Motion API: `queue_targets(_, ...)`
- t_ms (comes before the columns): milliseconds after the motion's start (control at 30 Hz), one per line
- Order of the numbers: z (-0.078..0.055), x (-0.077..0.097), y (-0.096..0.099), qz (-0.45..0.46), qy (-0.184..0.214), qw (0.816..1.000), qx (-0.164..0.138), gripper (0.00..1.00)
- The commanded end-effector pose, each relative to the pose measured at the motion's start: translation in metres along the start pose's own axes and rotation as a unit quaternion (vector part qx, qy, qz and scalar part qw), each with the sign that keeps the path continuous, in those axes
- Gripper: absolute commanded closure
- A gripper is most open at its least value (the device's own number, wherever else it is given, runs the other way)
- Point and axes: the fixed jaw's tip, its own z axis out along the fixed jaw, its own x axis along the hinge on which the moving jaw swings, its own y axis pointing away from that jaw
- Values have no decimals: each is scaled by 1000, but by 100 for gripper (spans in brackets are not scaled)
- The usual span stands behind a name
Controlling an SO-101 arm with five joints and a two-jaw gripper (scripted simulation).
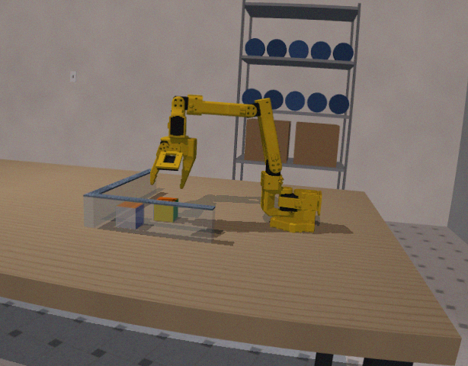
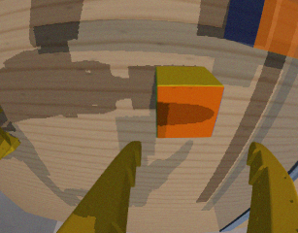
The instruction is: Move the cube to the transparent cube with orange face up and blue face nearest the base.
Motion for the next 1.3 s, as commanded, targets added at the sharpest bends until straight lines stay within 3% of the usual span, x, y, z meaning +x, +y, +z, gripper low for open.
queue_targets(0,-8,0,-5,0,-6,1000,30,65)
queue_targets(667,36,-1,-8,0,-6,1000,29,65)
queue_targets(1267,39,-1,-8,0,-6,1000,29,65)
